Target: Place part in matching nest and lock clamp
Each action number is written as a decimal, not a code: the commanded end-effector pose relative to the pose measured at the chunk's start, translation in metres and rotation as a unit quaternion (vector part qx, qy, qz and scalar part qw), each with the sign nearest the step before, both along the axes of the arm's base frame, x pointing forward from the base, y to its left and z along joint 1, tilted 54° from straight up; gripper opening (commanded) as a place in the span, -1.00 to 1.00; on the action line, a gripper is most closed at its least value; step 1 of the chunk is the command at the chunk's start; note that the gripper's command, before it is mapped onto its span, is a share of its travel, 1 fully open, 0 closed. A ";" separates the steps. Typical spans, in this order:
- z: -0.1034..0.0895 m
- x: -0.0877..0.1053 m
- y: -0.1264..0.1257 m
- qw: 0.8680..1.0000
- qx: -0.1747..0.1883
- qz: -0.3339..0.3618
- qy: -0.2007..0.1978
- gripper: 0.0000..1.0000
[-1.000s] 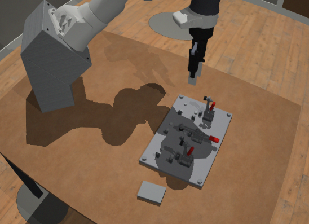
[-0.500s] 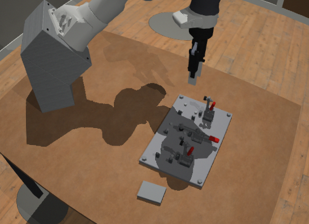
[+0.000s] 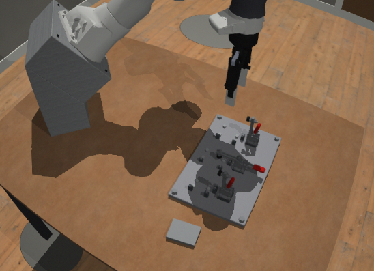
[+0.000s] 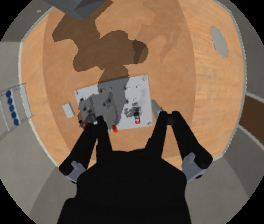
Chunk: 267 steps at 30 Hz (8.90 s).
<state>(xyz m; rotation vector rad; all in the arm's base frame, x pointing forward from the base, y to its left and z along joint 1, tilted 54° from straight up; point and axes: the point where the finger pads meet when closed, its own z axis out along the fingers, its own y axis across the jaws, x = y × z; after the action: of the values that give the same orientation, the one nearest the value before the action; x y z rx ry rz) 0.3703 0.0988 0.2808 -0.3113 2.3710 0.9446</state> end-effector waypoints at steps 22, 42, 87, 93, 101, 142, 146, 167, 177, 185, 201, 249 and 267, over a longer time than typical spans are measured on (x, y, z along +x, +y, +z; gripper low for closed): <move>0.000 0.000 0.000 1.000 0.002 -0.003 0.001 0.16; 0.000 0.000 0.000 1.000 0.002 -0.003 0.001 0.16; -0.058 0.050 -0.081 1.000 0.002 -0.003 0.001 0.16; -0.082 0.071 -0.114 1.000 0.002 -0.003 0.001 0.16; -0.118 0.101 -0.163 1.000 0.002 -0.003 0.001 0.16; -0.195 0.167 -0.269 1.000 0.002 -0.003 0.001 0.16; -0.195 0.167 -0.269 1.000 0.002 -0.003 0.001 0.16; -0.195 0.167 -0.269 0.998 -0.024 0.034 -0.041 0.16; -0.194 0.168 -0.269 0.998 -0.024 0.034 -0.041 0.16; -0.194 0.168 -0.269 0.998 -0.024 0.034 -0.041 0.16; -0.194 0.168 -0.269 0.998 -0.024 0.034 -0.041 0.16; -0.267 0.220 -0.184 0.998 -0.024 0.034 -0.041 0.16; -0.282 0.231 -0.166 0.998 -0.024 0.034 -0.041 0.16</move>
<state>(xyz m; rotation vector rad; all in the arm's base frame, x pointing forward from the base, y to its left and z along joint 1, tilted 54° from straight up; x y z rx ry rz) 0.5986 -0.0670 -0.0006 -0.4380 2.3261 0.8991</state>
